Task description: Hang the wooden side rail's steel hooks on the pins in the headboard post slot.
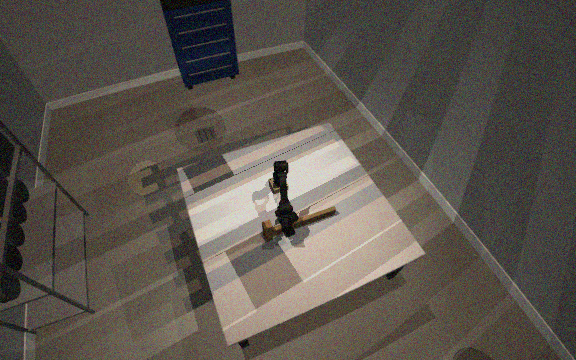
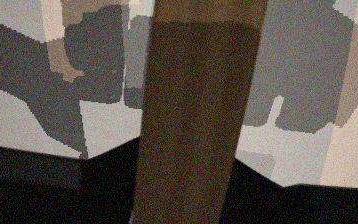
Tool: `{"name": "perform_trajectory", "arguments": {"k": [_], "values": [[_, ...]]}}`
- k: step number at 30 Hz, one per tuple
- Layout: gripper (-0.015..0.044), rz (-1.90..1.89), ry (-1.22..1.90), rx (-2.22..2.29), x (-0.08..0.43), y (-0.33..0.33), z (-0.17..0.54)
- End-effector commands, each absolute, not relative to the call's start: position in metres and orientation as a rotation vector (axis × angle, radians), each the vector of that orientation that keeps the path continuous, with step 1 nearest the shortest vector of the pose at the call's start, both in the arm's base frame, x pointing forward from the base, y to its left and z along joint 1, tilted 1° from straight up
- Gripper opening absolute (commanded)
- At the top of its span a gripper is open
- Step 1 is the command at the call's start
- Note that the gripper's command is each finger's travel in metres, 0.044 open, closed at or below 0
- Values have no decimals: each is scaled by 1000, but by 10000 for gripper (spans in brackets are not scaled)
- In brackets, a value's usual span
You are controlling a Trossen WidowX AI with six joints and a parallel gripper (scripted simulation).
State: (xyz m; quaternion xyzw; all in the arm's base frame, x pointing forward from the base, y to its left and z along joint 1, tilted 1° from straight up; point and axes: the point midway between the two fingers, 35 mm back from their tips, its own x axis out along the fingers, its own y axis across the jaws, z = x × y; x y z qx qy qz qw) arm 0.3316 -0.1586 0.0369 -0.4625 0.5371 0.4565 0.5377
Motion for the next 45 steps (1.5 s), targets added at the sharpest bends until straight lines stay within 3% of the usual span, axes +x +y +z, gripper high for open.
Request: {"name": "perform_trajectory", "arguments": {"k": [1,45], "values": [[0,1077,1271,-1112,334,-160,40],[0,1077,1271,-1113,334,-165,41]]}}
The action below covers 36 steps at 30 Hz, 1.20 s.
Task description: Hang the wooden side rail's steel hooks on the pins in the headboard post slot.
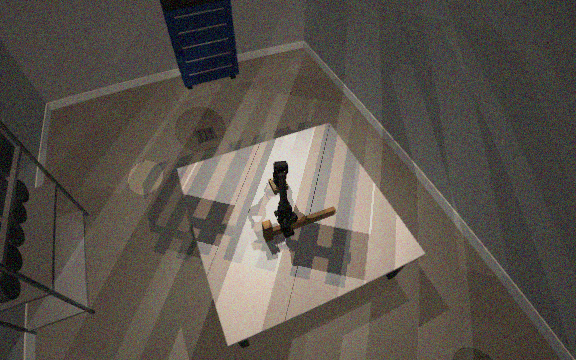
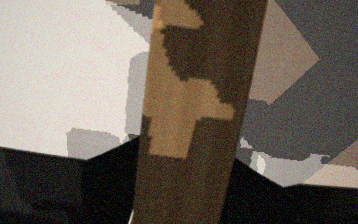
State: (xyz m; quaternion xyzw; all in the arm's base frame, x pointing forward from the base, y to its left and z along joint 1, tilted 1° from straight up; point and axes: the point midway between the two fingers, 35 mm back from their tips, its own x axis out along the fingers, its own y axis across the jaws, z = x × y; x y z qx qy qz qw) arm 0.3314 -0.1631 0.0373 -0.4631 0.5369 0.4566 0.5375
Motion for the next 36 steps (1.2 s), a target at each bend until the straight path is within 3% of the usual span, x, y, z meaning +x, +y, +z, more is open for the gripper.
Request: {"name": "perform_trajectory", "arguments": {"k": [1,36], "values": [[0,1077,1271,-1113,334,-165,41],[0,1077,1271,-1113,334,-165,35]]}}
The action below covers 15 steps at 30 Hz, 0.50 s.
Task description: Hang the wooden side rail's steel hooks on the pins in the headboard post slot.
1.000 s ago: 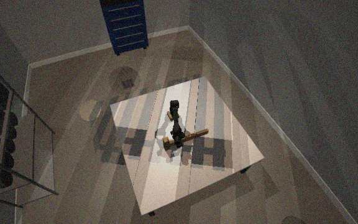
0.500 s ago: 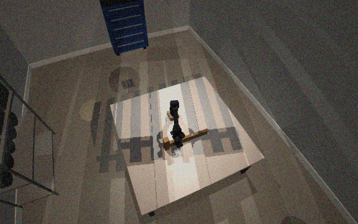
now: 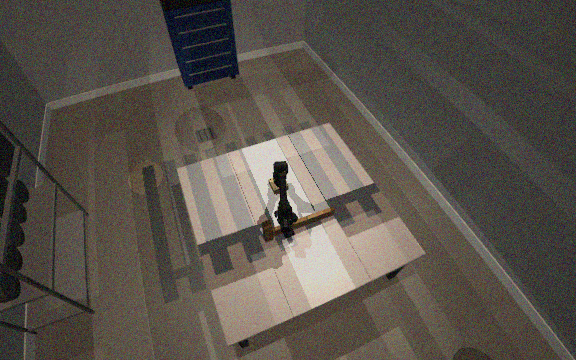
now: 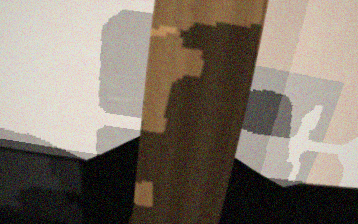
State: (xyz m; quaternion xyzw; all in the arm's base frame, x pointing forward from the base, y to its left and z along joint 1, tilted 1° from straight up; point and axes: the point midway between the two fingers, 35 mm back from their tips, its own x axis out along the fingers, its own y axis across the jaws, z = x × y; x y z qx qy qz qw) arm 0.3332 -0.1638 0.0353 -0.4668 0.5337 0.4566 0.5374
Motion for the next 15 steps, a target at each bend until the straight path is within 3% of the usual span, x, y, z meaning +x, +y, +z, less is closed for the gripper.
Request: {"name": "perform_trajectory", "arguments": {"k": [1,15], "values": [[0,1077,1271,-1113,334,-165,35],[0,1077,1271,-1113,334,-165,33]]}}
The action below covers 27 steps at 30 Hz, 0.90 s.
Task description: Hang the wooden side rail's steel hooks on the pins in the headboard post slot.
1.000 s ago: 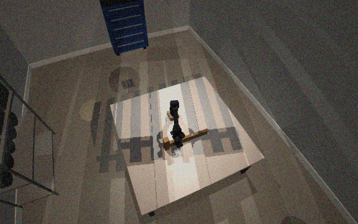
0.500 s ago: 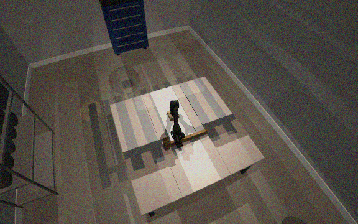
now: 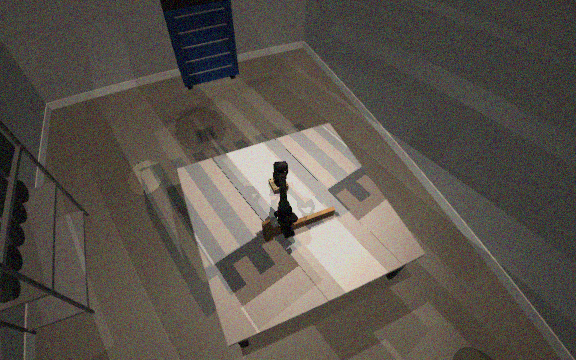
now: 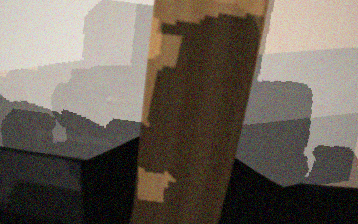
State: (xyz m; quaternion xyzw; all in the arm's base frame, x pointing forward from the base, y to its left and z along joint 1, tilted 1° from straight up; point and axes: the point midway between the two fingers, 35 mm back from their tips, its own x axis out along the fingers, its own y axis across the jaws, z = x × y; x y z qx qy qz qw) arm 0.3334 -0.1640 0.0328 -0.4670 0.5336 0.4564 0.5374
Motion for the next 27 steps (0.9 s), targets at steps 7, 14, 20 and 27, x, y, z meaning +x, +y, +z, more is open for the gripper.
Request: {"name": "perform_trajectory", "arguments": {"k": [7,14,20,27], "values": [[0,1077,1271,-1113,334,-165,32],[0,1077,1271,-1113,334,-165,31],[0,1077,1271,-1113,334,-165,30],[0,1077,1271,-1113,334,-165,28]]}}
